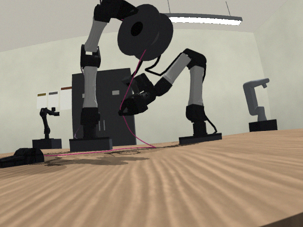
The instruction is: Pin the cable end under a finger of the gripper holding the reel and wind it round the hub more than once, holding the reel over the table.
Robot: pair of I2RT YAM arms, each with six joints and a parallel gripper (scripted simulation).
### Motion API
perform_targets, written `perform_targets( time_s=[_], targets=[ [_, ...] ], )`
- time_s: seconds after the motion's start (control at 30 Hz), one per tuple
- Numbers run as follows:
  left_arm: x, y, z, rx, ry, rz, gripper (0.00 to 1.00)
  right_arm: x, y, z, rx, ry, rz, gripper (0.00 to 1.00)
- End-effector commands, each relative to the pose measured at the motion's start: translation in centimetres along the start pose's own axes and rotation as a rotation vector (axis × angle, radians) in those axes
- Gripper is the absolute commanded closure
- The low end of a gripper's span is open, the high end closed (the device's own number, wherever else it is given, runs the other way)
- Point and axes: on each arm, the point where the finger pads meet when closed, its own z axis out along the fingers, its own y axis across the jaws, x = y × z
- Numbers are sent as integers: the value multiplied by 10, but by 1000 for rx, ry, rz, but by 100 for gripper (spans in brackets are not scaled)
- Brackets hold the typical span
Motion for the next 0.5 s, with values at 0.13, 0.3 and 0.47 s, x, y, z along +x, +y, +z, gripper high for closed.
perform_targets(
  time_s=[0.13, 0.3, 0.47],
  targets=[
    [-38, -20, 3, -45, -303, -10, 100, -21, -1, -12, 7, -71, -6, 100],
    [-76, -25, -31, -45, -452, -27, 100, -21, -1, -13, 7, -71, -6, 100],
    [-89, -33, -89, -44, -458, -34, 100, -21, -1, -13, 7, -71, -6, 100]
  ],
)
